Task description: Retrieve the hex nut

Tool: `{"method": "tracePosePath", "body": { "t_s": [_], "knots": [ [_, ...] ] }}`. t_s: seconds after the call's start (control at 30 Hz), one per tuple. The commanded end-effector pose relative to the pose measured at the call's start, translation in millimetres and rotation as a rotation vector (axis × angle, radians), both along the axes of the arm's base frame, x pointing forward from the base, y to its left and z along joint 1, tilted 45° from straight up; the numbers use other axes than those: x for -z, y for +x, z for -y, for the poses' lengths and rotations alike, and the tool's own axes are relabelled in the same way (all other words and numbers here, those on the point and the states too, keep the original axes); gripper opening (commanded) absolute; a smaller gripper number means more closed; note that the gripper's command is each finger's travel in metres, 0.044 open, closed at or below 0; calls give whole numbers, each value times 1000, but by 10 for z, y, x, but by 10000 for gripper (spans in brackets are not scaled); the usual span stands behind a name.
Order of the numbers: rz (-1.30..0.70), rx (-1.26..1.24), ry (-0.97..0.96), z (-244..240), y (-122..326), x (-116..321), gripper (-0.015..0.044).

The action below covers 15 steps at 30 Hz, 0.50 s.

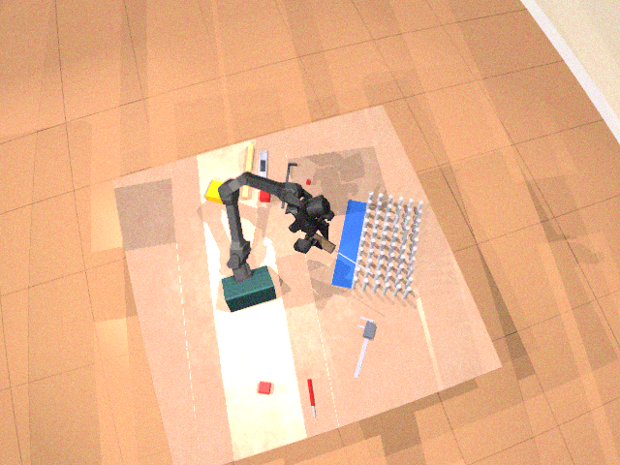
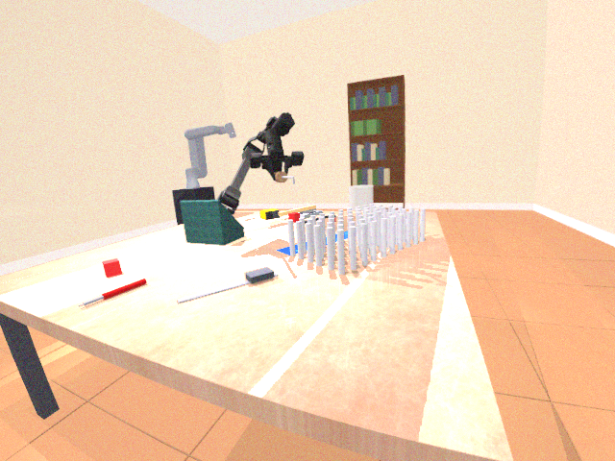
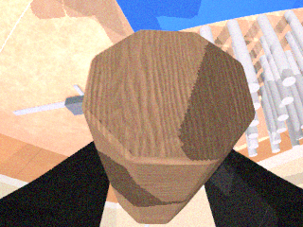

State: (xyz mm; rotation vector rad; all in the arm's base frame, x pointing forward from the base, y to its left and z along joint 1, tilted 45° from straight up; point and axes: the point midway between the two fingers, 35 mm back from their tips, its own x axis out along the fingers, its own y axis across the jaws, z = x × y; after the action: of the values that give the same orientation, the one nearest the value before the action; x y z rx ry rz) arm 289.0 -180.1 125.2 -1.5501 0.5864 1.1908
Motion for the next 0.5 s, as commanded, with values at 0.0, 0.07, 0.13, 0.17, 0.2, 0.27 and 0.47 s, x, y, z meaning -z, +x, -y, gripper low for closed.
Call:
{"method": "tracePosePath", "body": {
  "t_s": [0.0, 0.07, 0.13, 0.17, 0.2, 0.27, 0.47],
  "knots": [
    [54, -50, -10, -192, -35, -151, 0],
    [74, -73, -12, -283, -53, -201, 0],
    [95, -96, -14, -373, -73, -249, 0],
    [105, -108, -15, -418, -84, -272, 0],
    [115, -119, -15, -463, -96, -294, 0],
    [135, -142, -17, -553, -121, -336, 0],
    [197, -213, -21, -818, -209, -448, 0]
  ]
}}
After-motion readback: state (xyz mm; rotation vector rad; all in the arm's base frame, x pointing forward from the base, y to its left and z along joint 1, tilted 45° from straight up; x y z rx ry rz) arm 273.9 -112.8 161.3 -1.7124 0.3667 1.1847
